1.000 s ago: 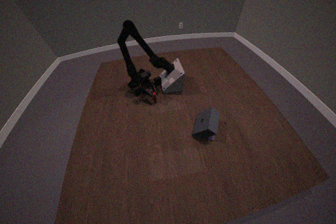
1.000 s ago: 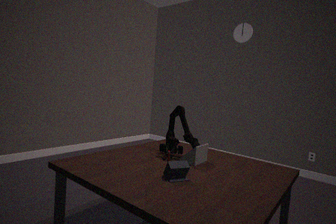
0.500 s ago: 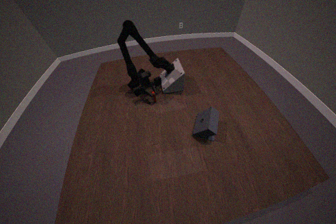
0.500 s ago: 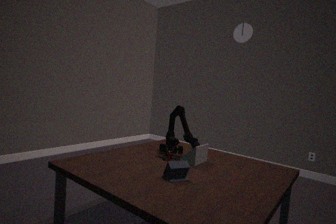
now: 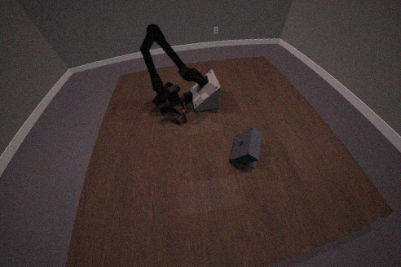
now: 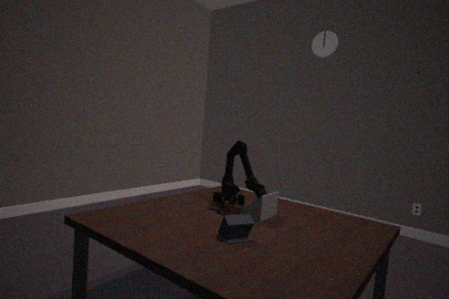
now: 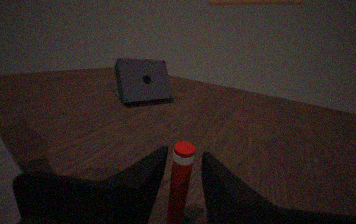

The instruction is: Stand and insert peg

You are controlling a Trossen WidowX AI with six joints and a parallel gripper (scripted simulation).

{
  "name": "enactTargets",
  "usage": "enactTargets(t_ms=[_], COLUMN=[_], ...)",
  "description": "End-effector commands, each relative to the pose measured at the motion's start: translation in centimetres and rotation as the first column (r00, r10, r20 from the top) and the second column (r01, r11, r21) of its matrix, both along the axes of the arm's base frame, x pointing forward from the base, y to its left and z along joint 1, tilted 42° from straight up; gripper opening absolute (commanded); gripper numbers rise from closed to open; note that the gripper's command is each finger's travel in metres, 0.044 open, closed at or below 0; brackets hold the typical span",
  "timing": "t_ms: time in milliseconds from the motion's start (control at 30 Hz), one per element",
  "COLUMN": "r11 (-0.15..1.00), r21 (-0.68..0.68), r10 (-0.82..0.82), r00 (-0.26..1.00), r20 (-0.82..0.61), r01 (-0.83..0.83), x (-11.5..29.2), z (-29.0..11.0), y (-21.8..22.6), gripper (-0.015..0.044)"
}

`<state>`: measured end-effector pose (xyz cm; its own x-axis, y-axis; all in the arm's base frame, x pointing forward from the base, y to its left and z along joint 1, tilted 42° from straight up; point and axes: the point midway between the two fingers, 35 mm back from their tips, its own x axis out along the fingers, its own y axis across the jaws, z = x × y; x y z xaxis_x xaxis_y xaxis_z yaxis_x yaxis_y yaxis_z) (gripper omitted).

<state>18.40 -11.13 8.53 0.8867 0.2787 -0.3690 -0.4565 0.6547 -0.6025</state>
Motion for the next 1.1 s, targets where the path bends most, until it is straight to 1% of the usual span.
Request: enactTargets(t_ms=[0,333,733,967,1067], r11=[1.0,1.0,1.0,1.0,1.0], r21=[0.002,0.002,0.002,0.002,-0.002], r10=[0.0,0.0,0.0,0.0,0.006], r00=[1.0,1.0,1.0,1.0,1.0], r20=[-0.001,-0.001,-0.001,-0.001,-0.014], r01=[0.0,0.0,0.0,0.0,-0.006], x=[0.0,0.0,0.0,0.0,0.33], z=[-0.01,-0.01,-0.01,-0.01,0.98], y=[0.01,0.01,0.01,0.01,0.45], gripper=[0.013,0.013,0.044,0.044,0.044])
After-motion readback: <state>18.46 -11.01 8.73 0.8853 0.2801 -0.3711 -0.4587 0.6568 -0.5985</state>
